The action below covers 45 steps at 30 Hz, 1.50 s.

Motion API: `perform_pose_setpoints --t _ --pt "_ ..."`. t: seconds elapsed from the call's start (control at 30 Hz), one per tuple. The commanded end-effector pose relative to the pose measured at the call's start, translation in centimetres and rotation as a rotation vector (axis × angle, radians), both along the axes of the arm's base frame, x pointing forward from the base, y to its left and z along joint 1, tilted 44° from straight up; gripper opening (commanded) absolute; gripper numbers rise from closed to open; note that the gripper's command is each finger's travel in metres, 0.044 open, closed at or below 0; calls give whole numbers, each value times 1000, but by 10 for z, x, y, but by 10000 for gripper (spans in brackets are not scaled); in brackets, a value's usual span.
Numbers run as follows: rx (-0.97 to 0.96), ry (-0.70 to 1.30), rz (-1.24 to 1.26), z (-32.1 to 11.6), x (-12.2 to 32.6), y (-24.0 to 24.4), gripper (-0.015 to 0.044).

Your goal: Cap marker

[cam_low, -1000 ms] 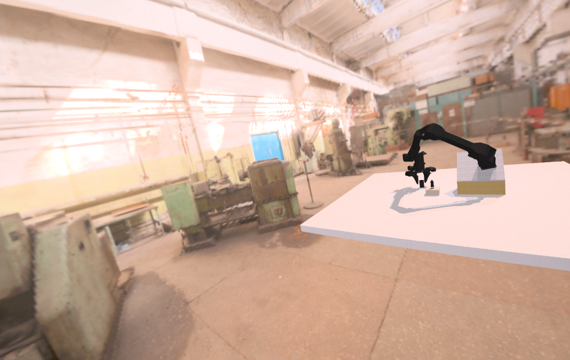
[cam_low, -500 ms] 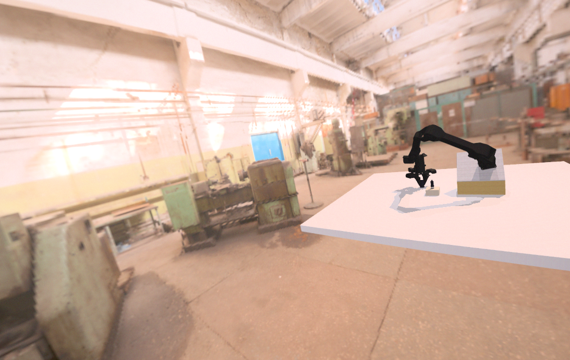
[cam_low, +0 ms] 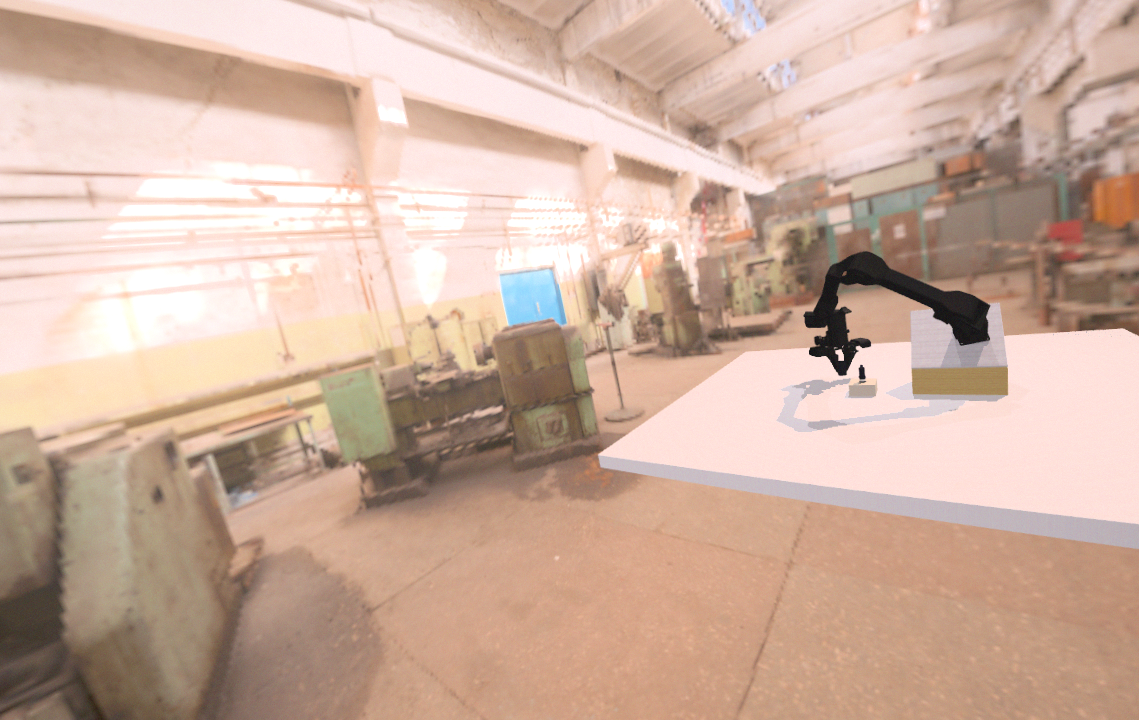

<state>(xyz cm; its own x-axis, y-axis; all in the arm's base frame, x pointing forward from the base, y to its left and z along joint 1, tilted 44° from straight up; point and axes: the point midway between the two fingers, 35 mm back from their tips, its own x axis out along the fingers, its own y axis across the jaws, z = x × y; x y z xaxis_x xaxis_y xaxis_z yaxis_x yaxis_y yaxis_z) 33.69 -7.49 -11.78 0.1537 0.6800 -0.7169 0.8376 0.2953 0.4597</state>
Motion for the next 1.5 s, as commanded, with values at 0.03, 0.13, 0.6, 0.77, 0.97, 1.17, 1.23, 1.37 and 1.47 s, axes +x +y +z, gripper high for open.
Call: perform_pose_setpoints --t 0.03,0.13,0.6,0.77,0.97,1.17,1.23,1.37,1.47 --pt "-11 -13 -2 14 1 -15 0" --pt "-12 -13 -2 22 -2 -23 0" --pt "-11 -12 -2 49 -7 -23 0" --pt "-11 -11 -2 62 -11 -16 0" --pt "-11 -11 -2 77 -15 -8 0" --pt "-10 -10 -2 92 -20 1 0" --pt "-10 -10 -2 97 -22 3 0" --pt "-10 -10 -2 106 -26 9 0" --pt "-10 -9 -2 112 -30 14 0"
